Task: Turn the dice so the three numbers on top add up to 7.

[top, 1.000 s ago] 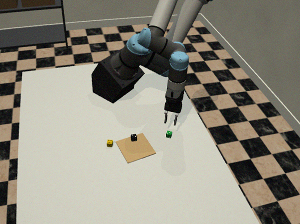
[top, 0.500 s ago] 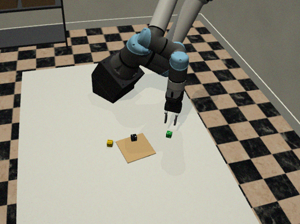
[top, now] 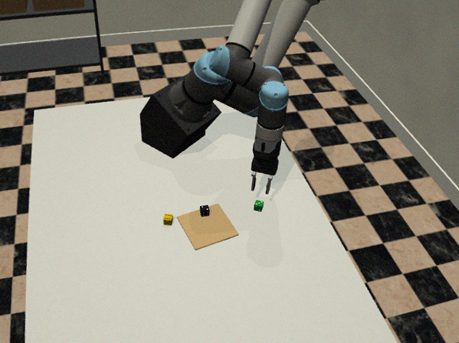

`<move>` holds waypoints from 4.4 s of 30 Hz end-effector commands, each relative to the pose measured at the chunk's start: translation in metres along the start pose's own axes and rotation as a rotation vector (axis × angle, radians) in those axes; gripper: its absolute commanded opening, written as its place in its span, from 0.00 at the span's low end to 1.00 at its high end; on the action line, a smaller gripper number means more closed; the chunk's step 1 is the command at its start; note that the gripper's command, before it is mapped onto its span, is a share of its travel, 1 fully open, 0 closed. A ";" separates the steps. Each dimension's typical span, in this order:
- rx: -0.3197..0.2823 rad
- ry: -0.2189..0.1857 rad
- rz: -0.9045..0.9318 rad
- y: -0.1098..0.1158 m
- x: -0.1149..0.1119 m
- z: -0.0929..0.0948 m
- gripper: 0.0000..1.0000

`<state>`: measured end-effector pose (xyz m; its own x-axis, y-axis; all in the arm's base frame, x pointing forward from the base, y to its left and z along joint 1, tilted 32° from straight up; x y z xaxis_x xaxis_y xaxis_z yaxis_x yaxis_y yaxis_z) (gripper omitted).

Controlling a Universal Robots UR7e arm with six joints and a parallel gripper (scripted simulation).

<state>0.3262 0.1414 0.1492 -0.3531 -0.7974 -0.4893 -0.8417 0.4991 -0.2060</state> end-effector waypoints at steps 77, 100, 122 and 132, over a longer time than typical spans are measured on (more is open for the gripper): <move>0.001 0.001 0.000 -0.001 -0.002 0.046 0.79; 0.001 0.001 0.000 -0.001 -0.002 0.067 0.79; 0.001 0.001 0.000 -0.001 -0.002 0.077 0.79; 0.001 0.001 0.000 -0.001 -0.002 0.077 0.79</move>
<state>0.3588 0.1685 0.0848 -0.3537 -0.7977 -0.4885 -0.8416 0.4993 -0.2060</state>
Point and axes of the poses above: the point where the finger pads meet when closed, its own z axis out along the fingers, its own x axis across the jaws, y = z × x, the point moved 3 cm from there along -z, back along the fingers, and after that the axes turned 2 degrees about -z, right-handed, at the moved point
